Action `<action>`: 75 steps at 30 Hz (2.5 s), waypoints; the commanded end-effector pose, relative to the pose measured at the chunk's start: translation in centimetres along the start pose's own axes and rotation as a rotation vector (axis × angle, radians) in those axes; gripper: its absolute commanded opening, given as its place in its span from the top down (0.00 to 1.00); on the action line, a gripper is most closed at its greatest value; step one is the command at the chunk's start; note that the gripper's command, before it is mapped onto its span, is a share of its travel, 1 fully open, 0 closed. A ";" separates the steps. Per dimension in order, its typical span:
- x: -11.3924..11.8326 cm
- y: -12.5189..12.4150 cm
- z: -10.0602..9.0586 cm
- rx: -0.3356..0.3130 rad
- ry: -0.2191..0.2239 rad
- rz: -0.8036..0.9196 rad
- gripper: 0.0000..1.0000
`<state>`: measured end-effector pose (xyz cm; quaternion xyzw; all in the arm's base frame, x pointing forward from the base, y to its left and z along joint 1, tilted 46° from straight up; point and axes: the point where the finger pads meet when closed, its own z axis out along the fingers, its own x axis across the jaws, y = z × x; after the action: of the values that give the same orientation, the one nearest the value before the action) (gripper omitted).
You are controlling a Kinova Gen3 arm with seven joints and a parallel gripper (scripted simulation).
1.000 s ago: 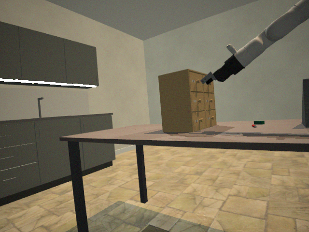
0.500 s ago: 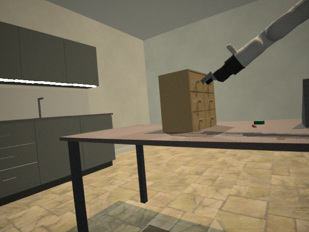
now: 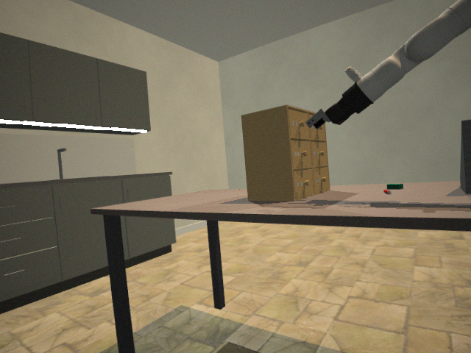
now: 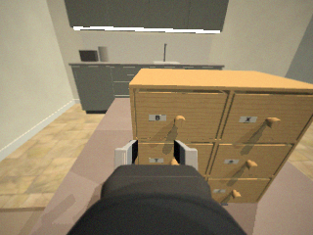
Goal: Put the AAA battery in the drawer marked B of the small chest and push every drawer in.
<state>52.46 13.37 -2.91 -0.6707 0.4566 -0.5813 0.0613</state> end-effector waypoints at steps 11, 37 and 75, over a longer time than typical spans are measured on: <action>-0.3 -0.3 -0.4 -0.026 -0.006 0.007 0.00; -0.2 -1.1 -2.2 -0.191 -0.005 0.006 0.00; 0.0 -3.0 -6.7 -0.633 -0.006 0.007 0.00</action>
<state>48.21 17.83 0.46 -0.6614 0.6074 -0.4172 -0.1395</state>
